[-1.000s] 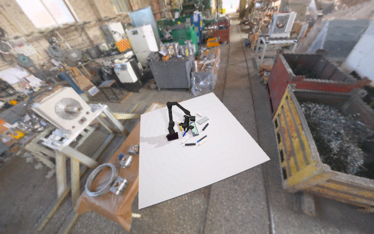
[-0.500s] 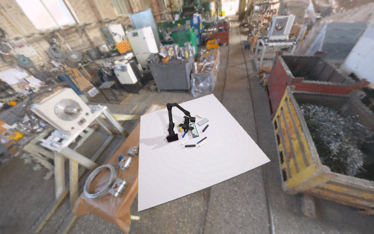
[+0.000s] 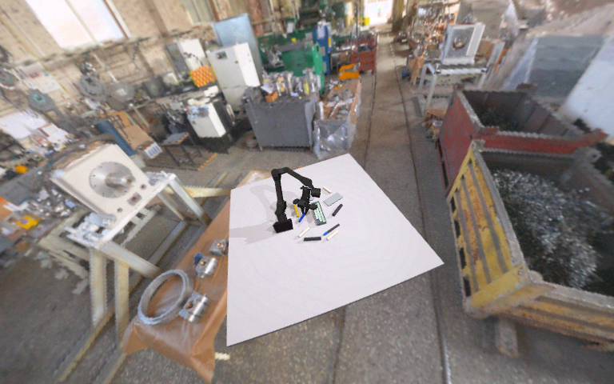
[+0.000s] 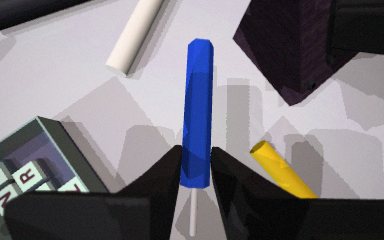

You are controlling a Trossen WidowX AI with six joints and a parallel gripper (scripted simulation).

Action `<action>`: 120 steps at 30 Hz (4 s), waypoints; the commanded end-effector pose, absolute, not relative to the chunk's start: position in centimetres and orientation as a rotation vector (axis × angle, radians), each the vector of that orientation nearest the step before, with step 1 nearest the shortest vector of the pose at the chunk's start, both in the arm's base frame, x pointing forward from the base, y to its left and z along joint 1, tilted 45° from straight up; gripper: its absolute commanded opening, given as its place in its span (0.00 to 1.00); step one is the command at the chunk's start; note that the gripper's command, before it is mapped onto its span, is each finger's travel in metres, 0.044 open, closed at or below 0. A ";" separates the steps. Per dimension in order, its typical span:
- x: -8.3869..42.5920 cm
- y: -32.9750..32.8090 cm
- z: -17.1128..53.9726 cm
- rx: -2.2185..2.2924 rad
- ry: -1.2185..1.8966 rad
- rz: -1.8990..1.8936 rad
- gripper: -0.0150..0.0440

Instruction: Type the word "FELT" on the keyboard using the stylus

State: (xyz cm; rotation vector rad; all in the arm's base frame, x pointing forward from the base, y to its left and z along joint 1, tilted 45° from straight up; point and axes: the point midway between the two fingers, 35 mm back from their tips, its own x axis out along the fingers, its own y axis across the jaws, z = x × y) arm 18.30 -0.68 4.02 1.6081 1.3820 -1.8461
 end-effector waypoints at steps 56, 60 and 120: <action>19.5 -0.3 -0.8 1.694 1.205 -2.750 0.25; 19.4 0.2 -1.2 1.694 1.206 -2.750 0.25; 17.0 -4.4 2.2 1.659 1.725 -0.448 0.51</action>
